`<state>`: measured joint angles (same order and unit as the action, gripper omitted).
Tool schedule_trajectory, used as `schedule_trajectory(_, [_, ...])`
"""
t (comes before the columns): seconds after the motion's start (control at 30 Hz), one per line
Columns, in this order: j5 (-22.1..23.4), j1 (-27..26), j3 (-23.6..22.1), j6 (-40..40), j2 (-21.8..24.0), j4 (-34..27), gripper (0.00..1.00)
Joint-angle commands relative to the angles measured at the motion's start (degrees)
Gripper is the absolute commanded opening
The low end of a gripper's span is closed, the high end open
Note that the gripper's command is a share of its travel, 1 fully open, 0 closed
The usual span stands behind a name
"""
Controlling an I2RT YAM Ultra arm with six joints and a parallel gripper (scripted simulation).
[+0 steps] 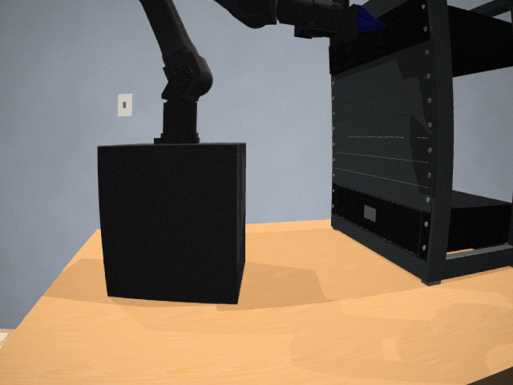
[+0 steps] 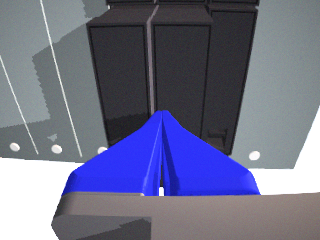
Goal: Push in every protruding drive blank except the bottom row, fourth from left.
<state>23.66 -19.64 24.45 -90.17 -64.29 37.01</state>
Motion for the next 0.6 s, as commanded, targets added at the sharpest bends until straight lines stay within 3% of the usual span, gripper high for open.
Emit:
schedule_trajectory(0.0, [-0.76, 0.63, 3.02, 0.76, -0.59, 2.38, 0.00])
schedule_trajectory(0.57, [-1.08, 0.97, 5.03, 0.78, -1.39, 1.20, 0.00])
